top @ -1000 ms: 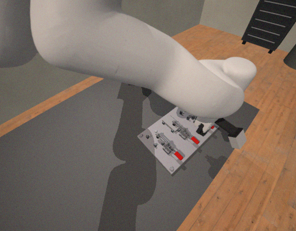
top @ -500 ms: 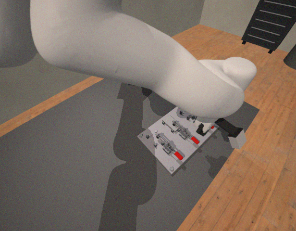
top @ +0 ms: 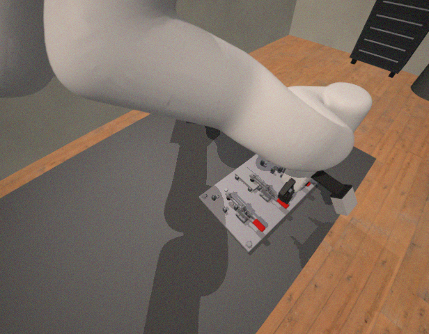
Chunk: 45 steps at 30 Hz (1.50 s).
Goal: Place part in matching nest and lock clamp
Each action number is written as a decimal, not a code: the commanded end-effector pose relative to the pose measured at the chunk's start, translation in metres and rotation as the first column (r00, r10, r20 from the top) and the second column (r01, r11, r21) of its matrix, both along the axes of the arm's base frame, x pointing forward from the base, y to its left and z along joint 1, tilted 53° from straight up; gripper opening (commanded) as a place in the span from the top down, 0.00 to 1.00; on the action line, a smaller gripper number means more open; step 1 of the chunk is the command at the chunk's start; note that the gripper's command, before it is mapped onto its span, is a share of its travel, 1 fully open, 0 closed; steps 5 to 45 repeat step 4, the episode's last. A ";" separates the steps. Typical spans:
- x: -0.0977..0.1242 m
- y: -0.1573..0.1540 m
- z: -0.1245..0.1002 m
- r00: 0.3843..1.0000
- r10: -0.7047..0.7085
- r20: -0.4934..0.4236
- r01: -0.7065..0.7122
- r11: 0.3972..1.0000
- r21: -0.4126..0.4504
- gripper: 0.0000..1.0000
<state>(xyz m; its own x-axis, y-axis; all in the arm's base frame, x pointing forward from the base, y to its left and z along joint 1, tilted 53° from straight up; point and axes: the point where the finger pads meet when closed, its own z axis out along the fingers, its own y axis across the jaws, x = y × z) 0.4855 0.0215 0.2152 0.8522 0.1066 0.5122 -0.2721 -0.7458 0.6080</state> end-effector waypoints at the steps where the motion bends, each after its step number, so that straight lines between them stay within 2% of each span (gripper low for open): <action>1: 0.000 0.001 0.001 1.000 0.002 0.002 -0.002 1.000 0.001 0.00; 45: 0.000 0.001 0.001 1.000 0.002 0.002 -0.002 1.000 0.001 0.00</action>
